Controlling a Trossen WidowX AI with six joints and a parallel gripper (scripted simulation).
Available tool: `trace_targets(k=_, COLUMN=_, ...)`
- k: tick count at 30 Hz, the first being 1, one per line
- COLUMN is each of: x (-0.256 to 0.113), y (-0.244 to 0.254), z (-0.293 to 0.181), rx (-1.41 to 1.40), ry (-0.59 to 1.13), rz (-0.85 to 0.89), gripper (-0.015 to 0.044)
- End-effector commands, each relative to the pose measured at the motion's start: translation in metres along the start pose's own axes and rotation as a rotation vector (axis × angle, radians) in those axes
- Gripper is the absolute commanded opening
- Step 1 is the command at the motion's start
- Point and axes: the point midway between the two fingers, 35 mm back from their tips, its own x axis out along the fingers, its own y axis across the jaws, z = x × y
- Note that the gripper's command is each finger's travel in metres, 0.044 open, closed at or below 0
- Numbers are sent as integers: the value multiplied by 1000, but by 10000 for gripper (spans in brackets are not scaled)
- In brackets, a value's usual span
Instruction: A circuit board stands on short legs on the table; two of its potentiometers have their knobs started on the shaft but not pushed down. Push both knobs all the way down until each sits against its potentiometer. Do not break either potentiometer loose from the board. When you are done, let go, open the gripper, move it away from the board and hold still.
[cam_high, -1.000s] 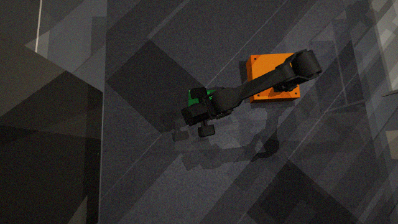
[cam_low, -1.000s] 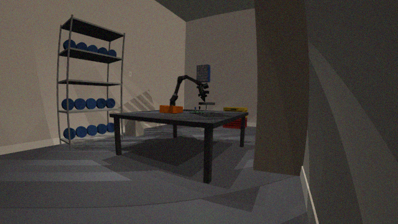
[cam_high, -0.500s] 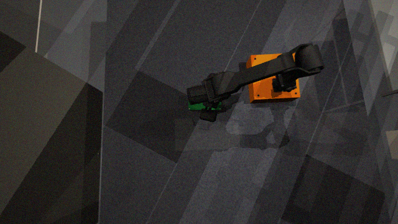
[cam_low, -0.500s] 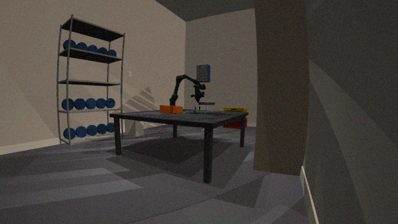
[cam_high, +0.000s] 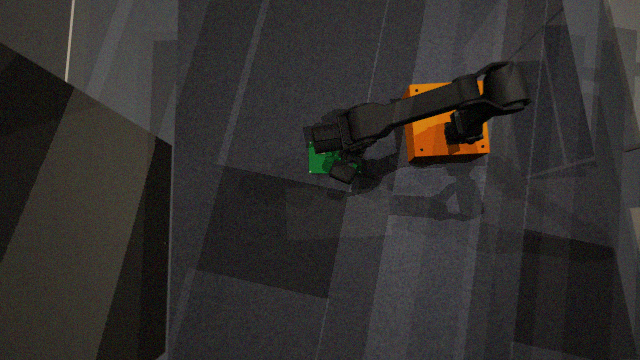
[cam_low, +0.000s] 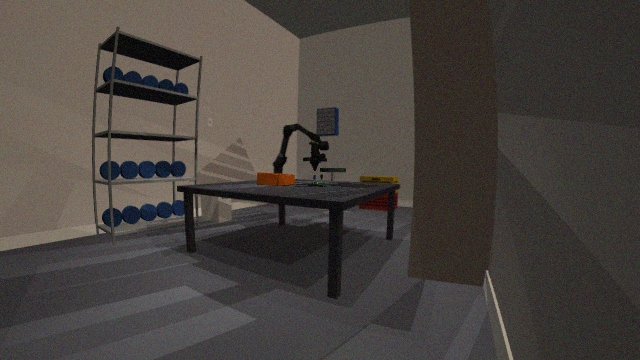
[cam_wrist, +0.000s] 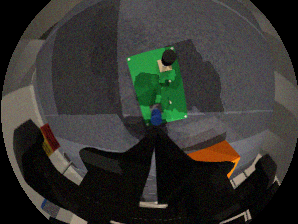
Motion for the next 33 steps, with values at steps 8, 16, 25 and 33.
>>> trace_targets(k=8, x=13, y=-1, z=-2, rx=8, ry=11, rz=-2, gripper=0)
trace_targets(k=16, x=27, y=-1, z=-2, rx=8, ry=11, rz=-2, gripper=0)
trace_targets(k=25, x=28, y=-1, z=-2, rx=8, ry=11, rz=-2, gripper=0)
trace_targets(k=33, x=30, y=-1, z=-2, rx=8, ry=11, rz=-2, gripper=0)
